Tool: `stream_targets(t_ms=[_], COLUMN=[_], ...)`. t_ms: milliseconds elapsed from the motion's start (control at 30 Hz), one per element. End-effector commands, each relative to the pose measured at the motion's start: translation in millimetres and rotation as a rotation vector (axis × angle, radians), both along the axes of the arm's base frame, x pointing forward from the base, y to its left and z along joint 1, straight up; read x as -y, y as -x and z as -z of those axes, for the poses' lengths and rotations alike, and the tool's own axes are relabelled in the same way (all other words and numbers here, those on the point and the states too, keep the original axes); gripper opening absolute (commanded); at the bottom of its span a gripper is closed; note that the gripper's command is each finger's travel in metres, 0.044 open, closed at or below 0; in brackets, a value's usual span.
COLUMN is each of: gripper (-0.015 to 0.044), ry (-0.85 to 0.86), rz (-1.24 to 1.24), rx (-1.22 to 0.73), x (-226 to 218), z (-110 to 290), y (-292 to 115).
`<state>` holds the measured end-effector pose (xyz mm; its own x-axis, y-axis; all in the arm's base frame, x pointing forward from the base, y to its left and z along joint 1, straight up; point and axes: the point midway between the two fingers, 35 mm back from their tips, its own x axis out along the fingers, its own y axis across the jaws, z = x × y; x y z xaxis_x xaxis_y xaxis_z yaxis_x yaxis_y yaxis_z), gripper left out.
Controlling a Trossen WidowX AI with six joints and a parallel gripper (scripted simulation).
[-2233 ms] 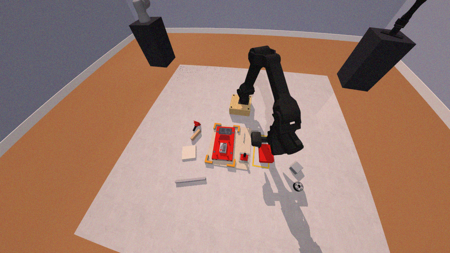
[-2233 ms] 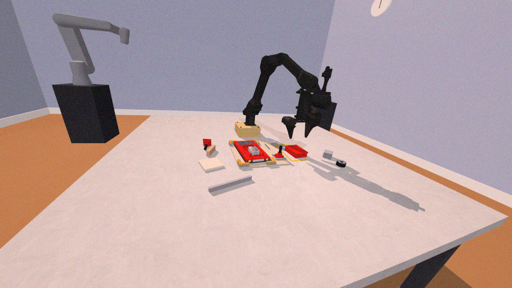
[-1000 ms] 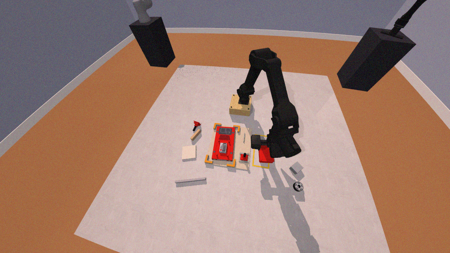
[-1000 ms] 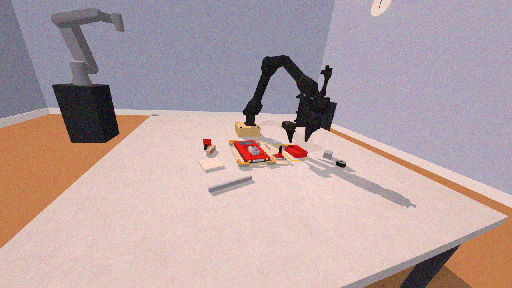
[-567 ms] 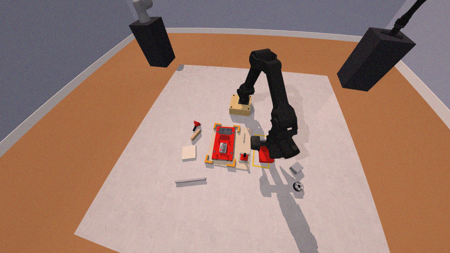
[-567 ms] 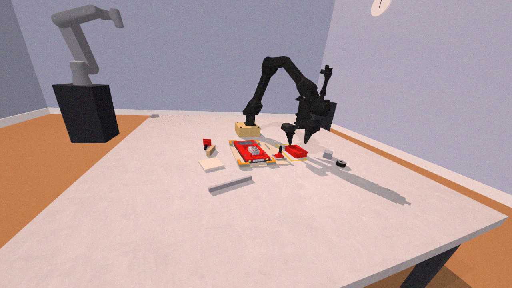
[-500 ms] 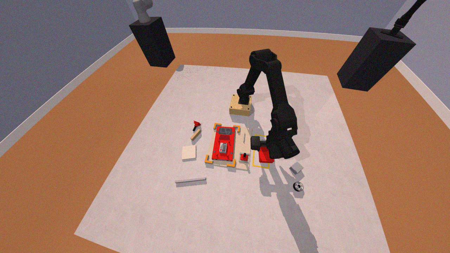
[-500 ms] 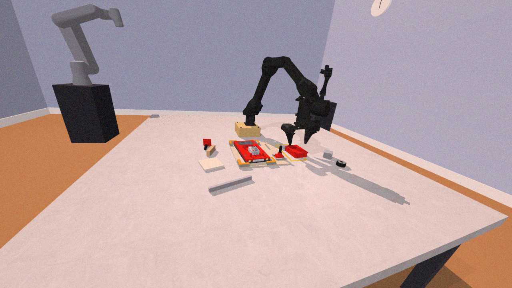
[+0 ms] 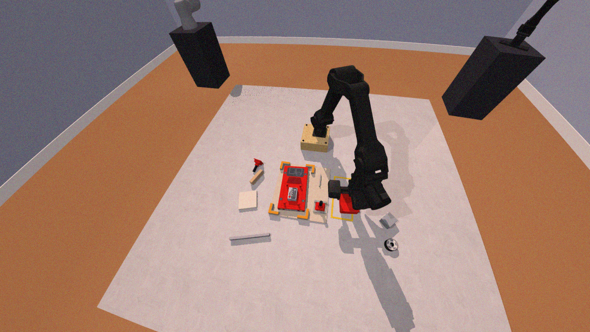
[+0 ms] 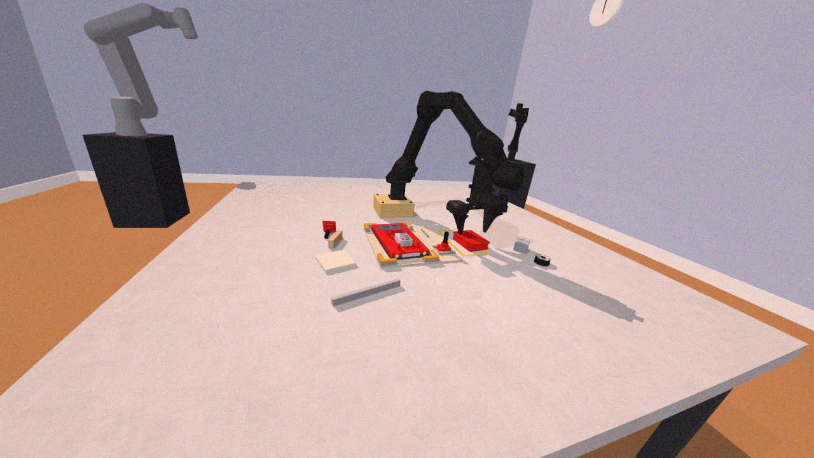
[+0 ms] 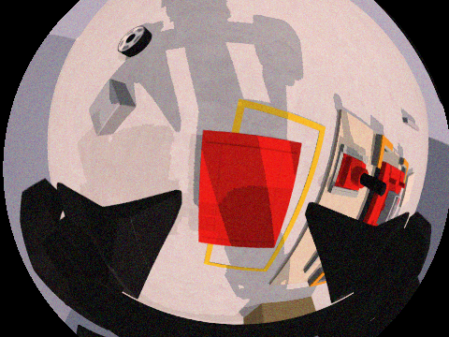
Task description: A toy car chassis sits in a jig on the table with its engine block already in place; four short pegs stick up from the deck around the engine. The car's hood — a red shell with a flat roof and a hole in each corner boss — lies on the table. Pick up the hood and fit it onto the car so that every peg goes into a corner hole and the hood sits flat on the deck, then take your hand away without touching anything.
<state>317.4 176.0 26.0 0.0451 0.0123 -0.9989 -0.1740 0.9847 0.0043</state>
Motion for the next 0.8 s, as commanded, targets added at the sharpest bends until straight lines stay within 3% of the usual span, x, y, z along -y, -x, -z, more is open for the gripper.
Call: stream_targets(t_ms=[0, 767], gripper=[0.044, 0.044], ry=[0.001, 0.001], rz=[0.004, 0.004], rx=[-0.015, -0.015], x=[0.5, 0.4], z=[7.0, 15.5], y=[2.7, 2.6])
